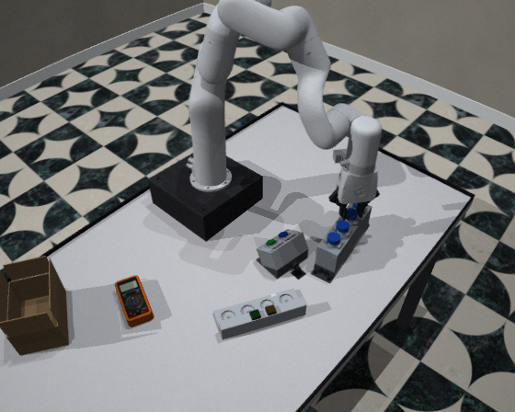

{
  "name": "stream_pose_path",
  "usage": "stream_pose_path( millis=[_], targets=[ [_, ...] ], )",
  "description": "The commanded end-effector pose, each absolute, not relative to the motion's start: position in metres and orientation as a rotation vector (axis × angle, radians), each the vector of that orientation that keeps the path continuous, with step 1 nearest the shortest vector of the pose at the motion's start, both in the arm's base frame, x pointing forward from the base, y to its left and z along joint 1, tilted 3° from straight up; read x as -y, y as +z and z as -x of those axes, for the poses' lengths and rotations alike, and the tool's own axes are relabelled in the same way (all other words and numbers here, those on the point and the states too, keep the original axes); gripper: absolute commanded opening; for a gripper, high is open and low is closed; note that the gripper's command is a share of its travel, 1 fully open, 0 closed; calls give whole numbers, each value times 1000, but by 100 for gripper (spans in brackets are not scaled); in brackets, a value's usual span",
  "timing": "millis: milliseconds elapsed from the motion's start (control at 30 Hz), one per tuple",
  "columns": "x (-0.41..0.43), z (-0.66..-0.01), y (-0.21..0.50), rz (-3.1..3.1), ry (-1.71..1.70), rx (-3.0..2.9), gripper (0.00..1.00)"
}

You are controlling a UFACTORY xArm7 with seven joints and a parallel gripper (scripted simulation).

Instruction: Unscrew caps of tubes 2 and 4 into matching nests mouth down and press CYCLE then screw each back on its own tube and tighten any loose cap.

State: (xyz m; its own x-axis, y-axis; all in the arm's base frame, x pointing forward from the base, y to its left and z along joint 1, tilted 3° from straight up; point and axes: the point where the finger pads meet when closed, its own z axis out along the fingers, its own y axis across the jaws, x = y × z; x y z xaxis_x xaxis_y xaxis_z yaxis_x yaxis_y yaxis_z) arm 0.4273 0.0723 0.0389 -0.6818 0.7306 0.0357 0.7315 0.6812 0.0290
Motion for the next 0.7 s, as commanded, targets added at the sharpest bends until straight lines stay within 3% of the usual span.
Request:
stream_pose_path(
  millis=[0,467,667],
  targets=[
    [-72,-429,40,1630,-62,2659,46],
    [-73,-429,40,2446,-49,1913,46],
    [-73,-429,41,2465,-45,1889,46]
  ],
)
